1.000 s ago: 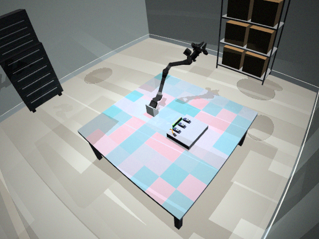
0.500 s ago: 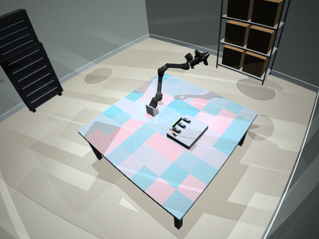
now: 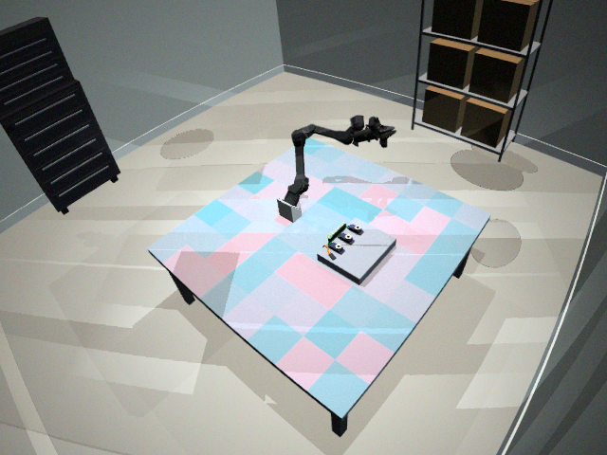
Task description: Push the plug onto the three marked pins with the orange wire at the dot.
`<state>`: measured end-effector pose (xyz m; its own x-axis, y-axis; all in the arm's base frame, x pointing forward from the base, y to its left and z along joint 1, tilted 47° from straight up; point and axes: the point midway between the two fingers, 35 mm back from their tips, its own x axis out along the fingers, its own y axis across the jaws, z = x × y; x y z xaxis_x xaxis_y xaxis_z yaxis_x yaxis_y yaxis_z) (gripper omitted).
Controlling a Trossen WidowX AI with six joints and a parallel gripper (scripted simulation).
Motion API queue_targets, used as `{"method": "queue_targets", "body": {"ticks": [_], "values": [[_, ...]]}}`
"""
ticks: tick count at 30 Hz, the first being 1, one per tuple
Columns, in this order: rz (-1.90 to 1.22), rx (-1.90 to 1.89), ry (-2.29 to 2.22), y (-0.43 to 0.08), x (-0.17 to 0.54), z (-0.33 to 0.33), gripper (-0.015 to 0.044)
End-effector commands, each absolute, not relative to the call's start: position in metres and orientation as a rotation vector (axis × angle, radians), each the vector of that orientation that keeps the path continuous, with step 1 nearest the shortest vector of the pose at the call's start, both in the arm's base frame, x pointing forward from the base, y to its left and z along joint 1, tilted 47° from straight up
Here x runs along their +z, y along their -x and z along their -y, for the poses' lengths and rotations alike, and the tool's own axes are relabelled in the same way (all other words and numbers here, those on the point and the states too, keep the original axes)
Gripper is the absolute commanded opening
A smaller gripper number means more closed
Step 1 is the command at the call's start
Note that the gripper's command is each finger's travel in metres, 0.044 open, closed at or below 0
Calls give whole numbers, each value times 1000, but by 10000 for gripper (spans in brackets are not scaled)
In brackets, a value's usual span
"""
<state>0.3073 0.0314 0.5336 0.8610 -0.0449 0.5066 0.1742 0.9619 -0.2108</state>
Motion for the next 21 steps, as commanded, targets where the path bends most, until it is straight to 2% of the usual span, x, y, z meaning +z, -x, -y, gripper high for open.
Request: {"method": "queue_targets", "body": {"ticks": [1,14,21], "values": [[421,-70,214,-315,488,-26,115],[83,-1,15,-316,337,-1,115],[-137,12,31,-348,297,9,115]]}}
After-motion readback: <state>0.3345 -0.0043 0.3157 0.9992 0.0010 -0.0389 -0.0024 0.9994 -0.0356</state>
